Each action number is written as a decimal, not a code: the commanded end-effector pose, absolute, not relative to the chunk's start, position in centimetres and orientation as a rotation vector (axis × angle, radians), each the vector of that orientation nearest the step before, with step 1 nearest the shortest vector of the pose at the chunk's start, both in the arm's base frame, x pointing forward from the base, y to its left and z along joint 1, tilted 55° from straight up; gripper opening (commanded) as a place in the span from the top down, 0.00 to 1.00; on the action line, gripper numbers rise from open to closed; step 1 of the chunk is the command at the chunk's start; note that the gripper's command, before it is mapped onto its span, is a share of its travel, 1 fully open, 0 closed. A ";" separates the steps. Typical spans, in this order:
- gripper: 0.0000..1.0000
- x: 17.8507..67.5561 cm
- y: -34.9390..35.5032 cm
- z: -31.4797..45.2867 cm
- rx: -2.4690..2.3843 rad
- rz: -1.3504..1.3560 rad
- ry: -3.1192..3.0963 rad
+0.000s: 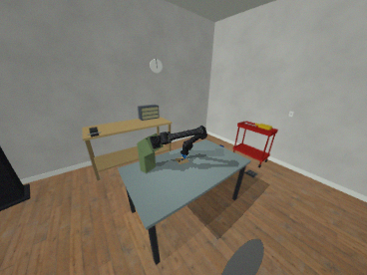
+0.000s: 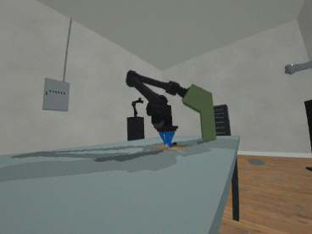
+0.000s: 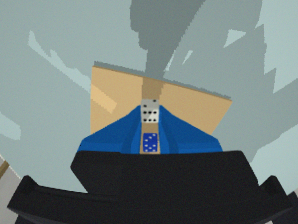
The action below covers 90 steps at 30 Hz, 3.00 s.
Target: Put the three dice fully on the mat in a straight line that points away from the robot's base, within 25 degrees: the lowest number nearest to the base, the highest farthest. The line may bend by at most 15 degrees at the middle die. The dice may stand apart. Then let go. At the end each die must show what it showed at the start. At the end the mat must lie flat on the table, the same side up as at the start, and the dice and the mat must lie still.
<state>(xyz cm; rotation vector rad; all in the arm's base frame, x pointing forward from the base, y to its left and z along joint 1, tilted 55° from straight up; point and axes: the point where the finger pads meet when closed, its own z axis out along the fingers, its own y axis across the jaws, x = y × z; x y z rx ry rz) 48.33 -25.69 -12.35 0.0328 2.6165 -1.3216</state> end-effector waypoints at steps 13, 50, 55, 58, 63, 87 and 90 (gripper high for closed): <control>0.89 47.6 -26.2 -12.4 0.041 -1.324 2.620; 0.89 47.9 -26.3 -12.0 0.049 -1.323 2.615; 0.89 47.9 -26.4 -12.1 0.048 -1.323 2.615; 0.89 48.0 -26.4 -12.3 0.044 -1.324 2.615; 0.89 48.0 -26.5 -12.7 0.040 -1.324 2.619; 0.89 48.5 -26.8 -12.4 0.050 -1.324 2.607; 0.89 48.5 -26.8 -12.4 0.050 -1.324 2.607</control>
